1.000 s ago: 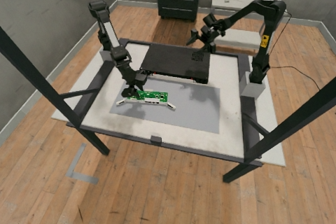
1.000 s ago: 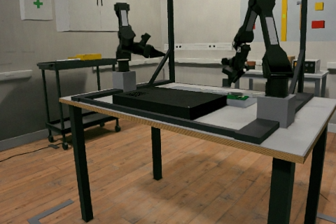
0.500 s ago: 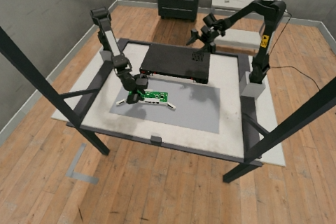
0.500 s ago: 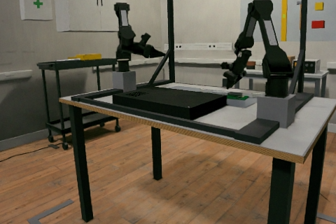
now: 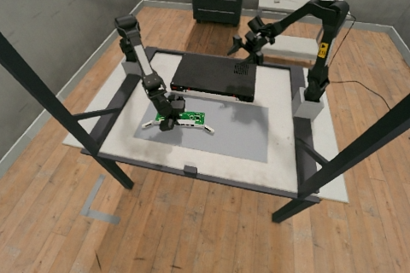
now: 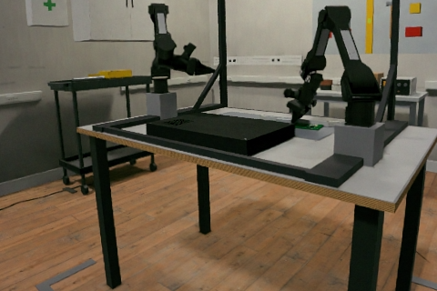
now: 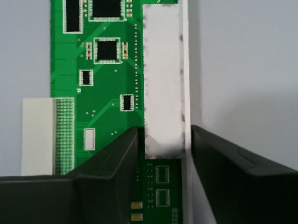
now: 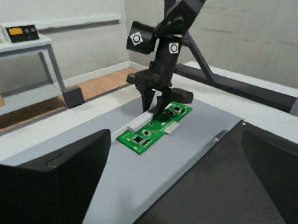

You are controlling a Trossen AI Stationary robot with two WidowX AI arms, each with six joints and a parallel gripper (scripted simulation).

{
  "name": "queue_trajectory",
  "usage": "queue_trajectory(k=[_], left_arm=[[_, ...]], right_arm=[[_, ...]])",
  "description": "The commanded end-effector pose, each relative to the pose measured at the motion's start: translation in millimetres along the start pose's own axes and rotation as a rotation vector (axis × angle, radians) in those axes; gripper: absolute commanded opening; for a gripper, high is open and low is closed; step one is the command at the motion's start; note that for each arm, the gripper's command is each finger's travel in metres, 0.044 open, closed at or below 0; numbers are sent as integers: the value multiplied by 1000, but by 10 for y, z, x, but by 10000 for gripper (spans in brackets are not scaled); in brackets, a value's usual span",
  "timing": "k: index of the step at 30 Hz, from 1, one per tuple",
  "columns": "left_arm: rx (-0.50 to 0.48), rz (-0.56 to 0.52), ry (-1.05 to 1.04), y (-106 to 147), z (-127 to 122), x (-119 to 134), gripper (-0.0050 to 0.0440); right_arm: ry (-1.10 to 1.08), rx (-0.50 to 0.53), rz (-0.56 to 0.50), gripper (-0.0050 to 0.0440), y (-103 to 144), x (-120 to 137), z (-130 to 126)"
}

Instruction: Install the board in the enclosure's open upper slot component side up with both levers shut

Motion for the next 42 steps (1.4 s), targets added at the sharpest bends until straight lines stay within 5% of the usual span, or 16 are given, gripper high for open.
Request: queue_trajectory(k=[1,8,10,14,20,24,30,42], left_arm=[[20,-20,6,57,-53,-81,126],[26,-26,9,109,-48,-95,79],[41,-40,16,215,-71,-168,31],[44,-43,18,301,-75,-213,79],[45,-43,18,628,-52,-348,81],[35,-34,9,528,-5,-389,81],[35,-27,-24,337,138,-604,81],[51,-38,-94,7,533,-1258,81]], right_arm=[[33,4,-9,400,18,-101,-17],[33,4,-9,400,18,-101,-17],[33,4,-9,400,18,-101,-17],[33,4,-9,400,18,-101,-17],[33,4,-9,400,18,-101,-17],[-13,-5,17,400,-57,-84,19],[-171,-30,114,400,-295,-24,195],[-677,18,556,400,-982,288,941]])
Point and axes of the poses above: on each arm, the point midway between the two fingers, 35 mm back from their tips, its own y axis back along the fingers, its own z axis across the jaws, x = y × z, the point moved 4 cm from there along y, back along the fingers, and after that the axes turned 6 degrees about -y, right-handed, at the moved point
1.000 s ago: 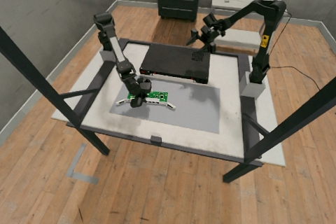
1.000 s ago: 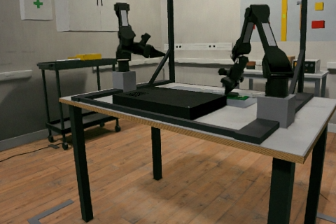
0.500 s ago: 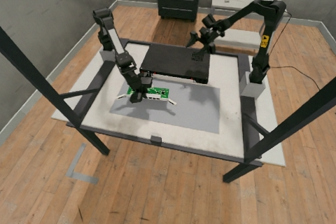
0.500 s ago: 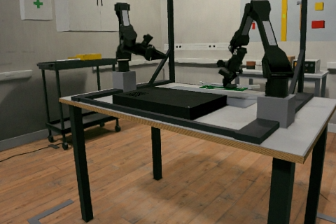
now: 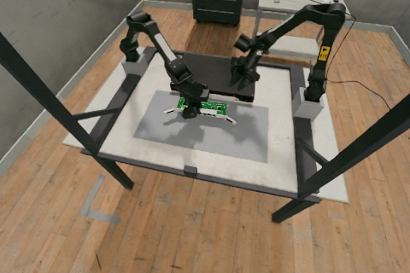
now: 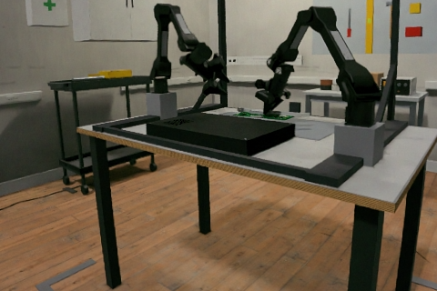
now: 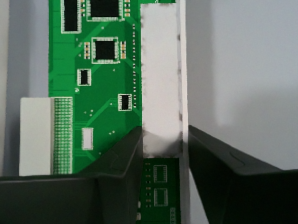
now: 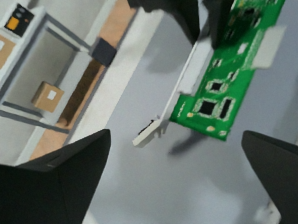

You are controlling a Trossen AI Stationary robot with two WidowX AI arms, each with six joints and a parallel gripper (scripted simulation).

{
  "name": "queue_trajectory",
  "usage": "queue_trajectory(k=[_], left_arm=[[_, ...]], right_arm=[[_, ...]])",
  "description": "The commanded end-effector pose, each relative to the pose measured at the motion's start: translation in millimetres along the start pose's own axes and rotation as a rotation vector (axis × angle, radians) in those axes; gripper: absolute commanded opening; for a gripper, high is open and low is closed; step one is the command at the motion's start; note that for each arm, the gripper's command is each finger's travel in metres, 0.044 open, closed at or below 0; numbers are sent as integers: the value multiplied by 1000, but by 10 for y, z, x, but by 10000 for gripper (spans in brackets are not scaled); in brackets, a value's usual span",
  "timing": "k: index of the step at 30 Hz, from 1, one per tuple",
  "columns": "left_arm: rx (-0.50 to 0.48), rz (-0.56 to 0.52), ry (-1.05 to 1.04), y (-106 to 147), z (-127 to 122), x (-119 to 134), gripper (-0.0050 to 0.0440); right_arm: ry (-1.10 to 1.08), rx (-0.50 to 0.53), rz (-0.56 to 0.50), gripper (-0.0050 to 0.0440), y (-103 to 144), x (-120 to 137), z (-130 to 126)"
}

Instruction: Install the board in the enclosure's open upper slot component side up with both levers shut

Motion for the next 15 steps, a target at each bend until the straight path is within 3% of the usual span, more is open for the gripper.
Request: queue_trajectory(k=[1,7,15], left_arm=[[31,-47,-12,88,0,-275,81],[31,-49,-19,63,35,-325,81],[36,-62,-16,149,171,-345,81]], right_arm=[[-114,66,88,400,-164,18,245],[-251,158,207,400,-358,188,431],[-480,453,394,400,-609,664,798]])
Point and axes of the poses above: on each arm, the point midway between the two fingers, 35 mm back from their tips, its own y axis back along the fingers, its own z axis across the jaws, x = y × z, the point moved 4 cm from there along y, back along the fingers, and after that the axes turned 6 degrees about -y, right-handed, at the moved point
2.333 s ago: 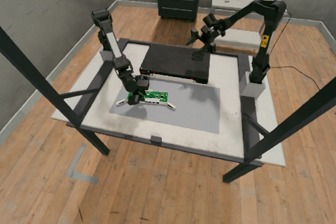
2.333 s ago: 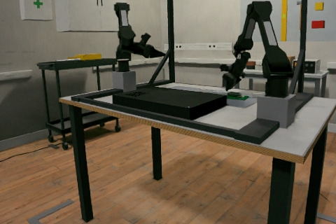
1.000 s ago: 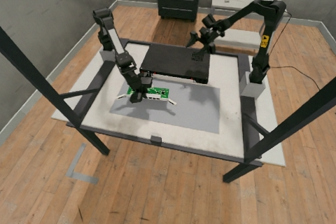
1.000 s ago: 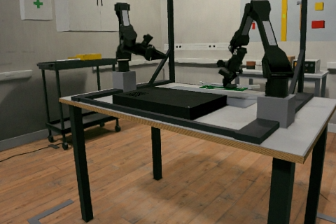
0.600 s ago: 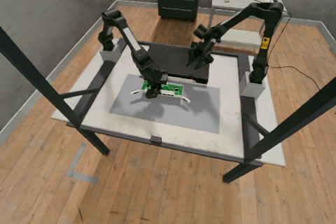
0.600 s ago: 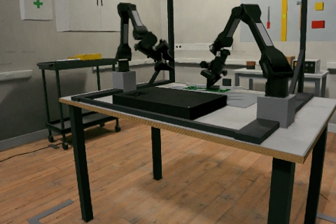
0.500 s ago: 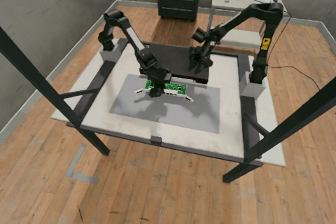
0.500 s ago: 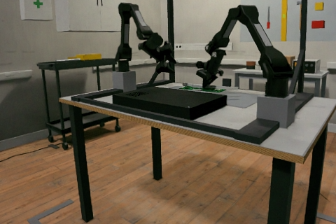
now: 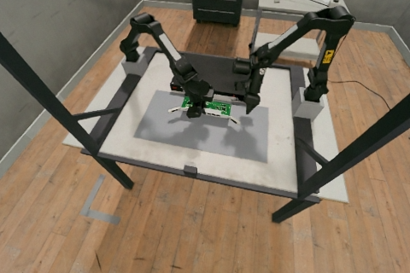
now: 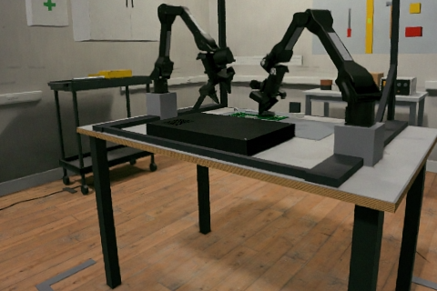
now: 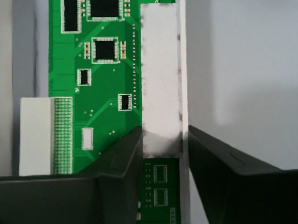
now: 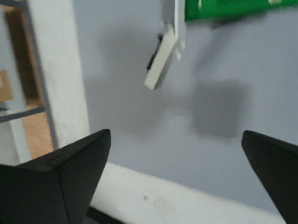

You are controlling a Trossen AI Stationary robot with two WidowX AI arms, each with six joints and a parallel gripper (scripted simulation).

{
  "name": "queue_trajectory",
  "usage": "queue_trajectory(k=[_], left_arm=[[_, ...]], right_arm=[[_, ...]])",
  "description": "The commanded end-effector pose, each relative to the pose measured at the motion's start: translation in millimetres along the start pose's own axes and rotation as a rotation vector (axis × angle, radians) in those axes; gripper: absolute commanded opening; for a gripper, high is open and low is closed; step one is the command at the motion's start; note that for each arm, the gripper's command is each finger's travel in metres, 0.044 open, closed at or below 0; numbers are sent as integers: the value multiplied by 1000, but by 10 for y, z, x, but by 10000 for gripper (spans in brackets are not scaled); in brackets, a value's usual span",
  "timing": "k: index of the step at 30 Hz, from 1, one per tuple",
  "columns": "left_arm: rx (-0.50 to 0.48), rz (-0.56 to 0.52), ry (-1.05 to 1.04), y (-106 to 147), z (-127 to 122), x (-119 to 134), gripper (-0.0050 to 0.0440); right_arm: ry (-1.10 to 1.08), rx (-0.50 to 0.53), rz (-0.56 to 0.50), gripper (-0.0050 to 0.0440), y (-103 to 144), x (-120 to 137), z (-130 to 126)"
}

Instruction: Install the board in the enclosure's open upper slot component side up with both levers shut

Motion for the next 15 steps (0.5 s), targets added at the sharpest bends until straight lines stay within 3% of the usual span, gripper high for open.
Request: queue_trajectory(k=[1,5,7,8,15], left_arm=[[19,-63,17,244,102,-187,81],[19,-63,16,242,164,-179,81],[19,-63,16,242,164,-179,81],[17,-65,17,246,171,-180,81],[21,-70,17,261,157,-195,81]], right_arm=[[-98,139,11,400,-31,190,195],[-190,304,15,400,-120,442,249],[-190,304,15,400,-120,442,249],[-215,356,12,400,-150,514,251],[-315,620,-138,400,-153,910,306]])
Point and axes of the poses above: on each arm, the point midway between the two fingers, 35 mm back from their tips, its own y axis back along the fingers, its own z axis across the jaws, x = y × z, the point moved 4 cm from there along y, back along the fingers, and after that the axes turned 6 degrees about -y, right-handed, at the moved point
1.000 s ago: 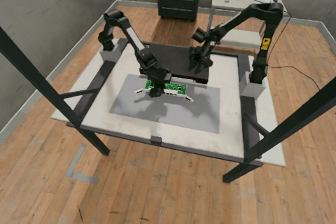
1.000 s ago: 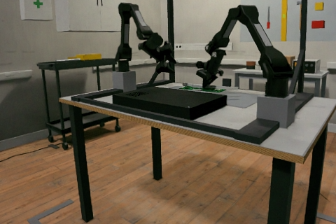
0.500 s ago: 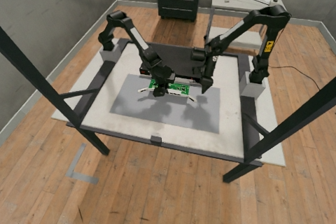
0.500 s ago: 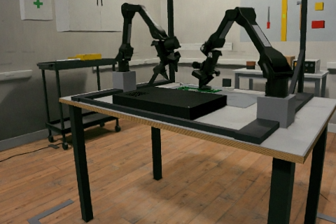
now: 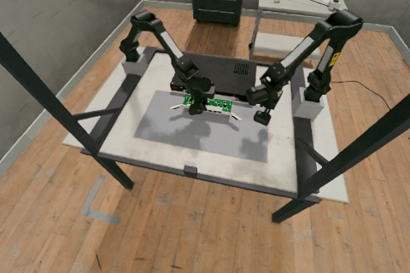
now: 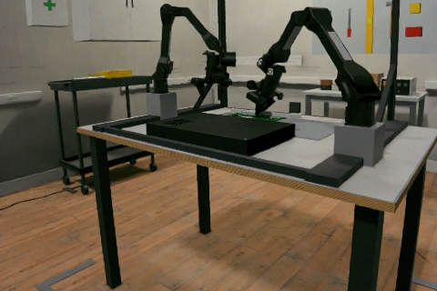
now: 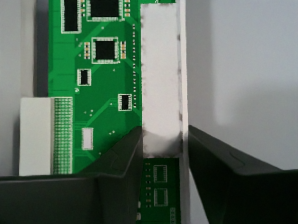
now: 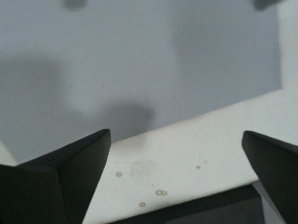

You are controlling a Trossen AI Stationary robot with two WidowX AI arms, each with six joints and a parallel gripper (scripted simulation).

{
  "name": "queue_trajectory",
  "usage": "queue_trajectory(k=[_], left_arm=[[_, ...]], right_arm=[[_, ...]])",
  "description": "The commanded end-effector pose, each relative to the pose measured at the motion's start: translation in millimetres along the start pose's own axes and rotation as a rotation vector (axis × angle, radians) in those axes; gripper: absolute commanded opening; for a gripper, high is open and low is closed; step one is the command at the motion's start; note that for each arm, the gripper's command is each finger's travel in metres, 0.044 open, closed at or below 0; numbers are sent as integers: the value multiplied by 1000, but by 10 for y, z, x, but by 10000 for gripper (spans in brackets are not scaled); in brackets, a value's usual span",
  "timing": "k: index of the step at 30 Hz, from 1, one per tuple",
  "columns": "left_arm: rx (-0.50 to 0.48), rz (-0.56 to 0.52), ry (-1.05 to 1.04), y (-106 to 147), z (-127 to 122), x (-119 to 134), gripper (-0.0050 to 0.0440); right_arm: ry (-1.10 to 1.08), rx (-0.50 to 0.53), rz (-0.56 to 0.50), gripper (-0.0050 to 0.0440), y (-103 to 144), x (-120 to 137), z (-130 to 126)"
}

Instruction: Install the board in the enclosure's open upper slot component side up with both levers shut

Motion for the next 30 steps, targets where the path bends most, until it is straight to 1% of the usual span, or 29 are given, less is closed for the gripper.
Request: queue_trajectory(k=[1,7,9,13,17,18,23,24,26,28,30], left_arm=[[28,-71,7,274,-26,-192,81],[28,-71,7,274,-26,-191,81],[28,-71,7,274,-26,-191,81],[28,-71,7,274,-26,-191,81],[28,-71,7,274,-26,-191,81],[23,-58,7,210,-29,-164,81],[23,-58,7,210,-29,-164,81],[23,-58,7,210,-29,-164,81],[23,-58,7,210,-29,-164,81],[23,-58,7,210,-29,-164,81],[23,-58,7,210,-29,-164,81]], right_arm=[[-76,105,-121,400,91,190,2],[-156,201,-345,400,176,424,-76],[-156,201,-345,400,176,424,-76],[-204,204,-555,400,287,581,-125],[-228,148,-728,400,399,697,-147],[-232,126,-769,400,430,727,-150],[-241,-11,-950,400,585,869,-150],[-241,-31,-970,400,603,886,-149],[-241,-31,-970,400,603,886,-149],[-240,-72,-1005,400,641,921,-145],[-239,-90,-1019,400,656,936,-144]])
Point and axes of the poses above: on each arm, the point midway between the two fingers, 35 mm back from their tips, its own y axis back along the fingers, its own z axis across the jaws, x = y × z, the point moved 4 cm from there along y, back along the fingers, and after that the axes turned 6 degrees about -y, right-handed, at the moved point
